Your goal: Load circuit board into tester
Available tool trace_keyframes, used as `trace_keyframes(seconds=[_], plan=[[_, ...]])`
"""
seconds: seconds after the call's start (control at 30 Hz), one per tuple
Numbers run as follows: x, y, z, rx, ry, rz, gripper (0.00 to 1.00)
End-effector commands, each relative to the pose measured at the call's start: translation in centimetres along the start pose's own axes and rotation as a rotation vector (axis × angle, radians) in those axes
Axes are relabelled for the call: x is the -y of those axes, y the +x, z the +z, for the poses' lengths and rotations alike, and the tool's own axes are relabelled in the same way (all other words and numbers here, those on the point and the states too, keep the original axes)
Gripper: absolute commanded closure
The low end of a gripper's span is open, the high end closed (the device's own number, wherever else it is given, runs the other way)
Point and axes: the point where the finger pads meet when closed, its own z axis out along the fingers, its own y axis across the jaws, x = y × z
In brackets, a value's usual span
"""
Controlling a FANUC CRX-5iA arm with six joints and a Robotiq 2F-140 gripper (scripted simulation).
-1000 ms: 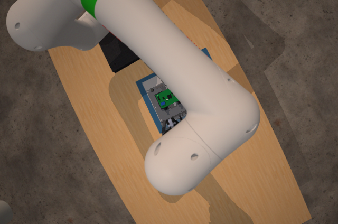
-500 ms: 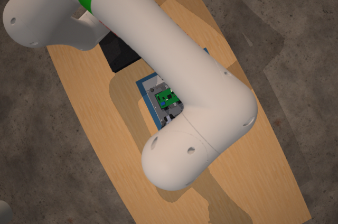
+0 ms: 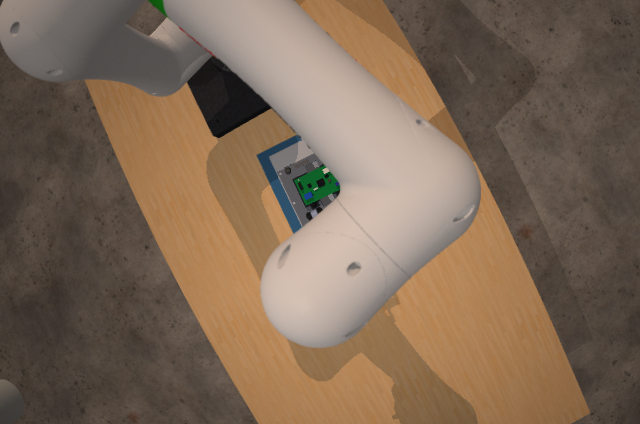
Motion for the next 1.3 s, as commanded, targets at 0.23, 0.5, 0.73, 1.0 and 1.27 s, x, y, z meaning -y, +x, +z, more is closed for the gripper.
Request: trace_keyframes(seconds=[0.23,0.5,0.73,1.0,1.27], plan=[[1.3,0.0,0.0,0.000,0.002,0.000,1.00],[2.2,0.0,0.1,0.000,0.002,0.000,1.00],[3.2,0.0,0.2,0.000,0.002,0.000,1.00],[4.2,0.0,0.4,0.000,0.002,0.000,1.00],[5.5,0.0,0.7,0.000,0.002,0.000,1.00]])
